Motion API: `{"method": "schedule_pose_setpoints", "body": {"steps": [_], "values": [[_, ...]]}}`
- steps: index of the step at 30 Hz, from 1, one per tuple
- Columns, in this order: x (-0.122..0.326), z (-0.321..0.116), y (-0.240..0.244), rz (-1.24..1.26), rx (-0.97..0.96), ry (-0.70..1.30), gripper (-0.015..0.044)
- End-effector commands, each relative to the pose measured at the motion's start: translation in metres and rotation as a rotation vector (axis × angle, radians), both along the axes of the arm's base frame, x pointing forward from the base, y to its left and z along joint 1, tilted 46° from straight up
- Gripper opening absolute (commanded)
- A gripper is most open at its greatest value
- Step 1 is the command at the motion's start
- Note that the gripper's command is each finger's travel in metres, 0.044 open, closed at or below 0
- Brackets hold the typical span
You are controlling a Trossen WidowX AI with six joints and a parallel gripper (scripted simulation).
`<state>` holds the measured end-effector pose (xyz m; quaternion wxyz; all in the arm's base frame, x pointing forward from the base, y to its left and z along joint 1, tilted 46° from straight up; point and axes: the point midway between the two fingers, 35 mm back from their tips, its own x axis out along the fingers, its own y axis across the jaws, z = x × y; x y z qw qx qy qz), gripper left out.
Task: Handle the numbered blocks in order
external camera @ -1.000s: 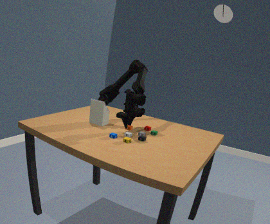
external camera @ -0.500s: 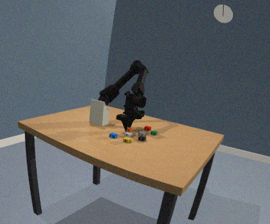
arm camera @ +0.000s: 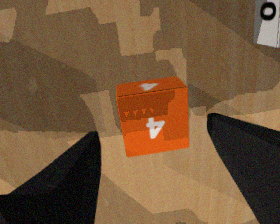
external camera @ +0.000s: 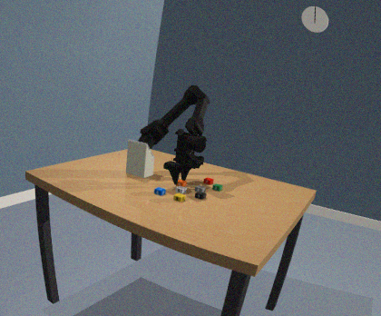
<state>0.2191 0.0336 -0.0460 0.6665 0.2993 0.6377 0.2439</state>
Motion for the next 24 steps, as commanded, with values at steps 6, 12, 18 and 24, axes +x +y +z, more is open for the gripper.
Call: {"method": "schedule_pose_setpoints", "body": {"steps": [6, 12, 18, 24], "values": [[0.000, 0.005, -0.006, -0.005, 0.001, 0.002, 0.0400], [-0.002, 0.025, -0.026, -0.004, 0.001, 0.002, 0.0400], [-0.005, 0.074, -0.077, -0.006, -0.006, 0.003, 0.0242], [-0.008, 0.082, -0.084, -0.004, -0.003, 0.004, 0.0120]]}}
